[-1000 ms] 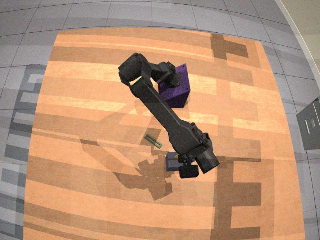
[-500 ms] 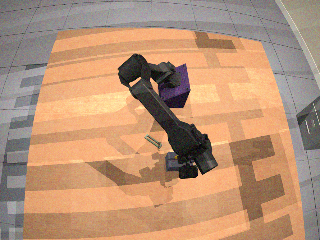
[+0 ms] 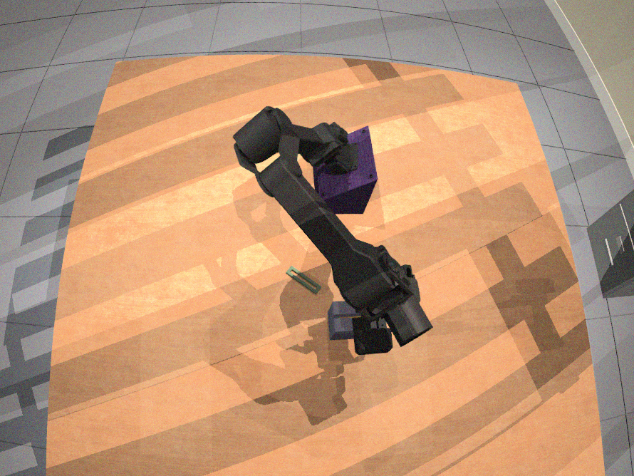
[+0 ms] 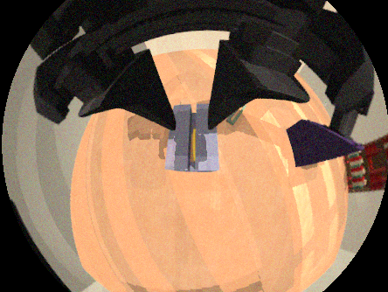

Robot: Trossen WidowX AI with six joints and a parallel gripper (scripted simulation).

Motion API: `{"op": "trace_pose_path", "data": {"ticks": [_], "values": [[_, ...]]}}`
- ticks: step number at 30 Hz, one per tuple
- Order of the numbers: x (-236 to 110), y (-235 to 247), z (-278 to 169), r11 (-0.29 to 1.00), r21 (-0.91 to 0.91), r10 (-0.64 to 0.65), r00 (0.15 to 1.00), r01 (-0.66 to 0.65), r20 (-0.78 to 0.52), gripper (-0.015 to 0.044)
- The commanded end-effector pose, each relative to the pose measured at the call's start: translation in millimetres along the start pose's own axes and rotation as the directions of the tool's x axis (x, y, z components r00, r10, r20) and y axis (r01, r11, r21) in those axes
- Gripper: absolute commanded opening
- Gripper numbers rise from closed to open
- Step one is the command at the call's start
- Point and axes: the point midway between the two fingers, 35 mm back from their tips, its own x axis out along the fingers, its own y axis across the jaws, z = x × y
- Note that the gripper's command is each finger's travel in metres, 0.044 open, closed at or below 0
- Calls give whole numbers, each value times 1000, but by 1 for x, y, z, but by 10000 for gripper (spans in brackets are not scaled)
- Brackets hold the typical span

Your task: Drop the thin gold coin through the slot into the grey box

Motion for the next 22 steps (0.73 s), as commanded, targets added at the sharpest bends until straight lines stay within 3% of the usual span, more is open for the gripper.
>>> {"op": "trace_pose_path", "data": {"ticks": [1,7,9,12,22], "values": [[-6,0,0,1000,2,-1,1000,1,1,239],[-20,0,0,1000,1,-1,1000,1,1,397],[-40,1,0,1000,-2,0,1000,0,-2,440],[-62,4,-1,1000,-5,2,1000,-2,-7,440],[-62,4,-1,1000,-5,2,1000,-2,-7,440]]}}
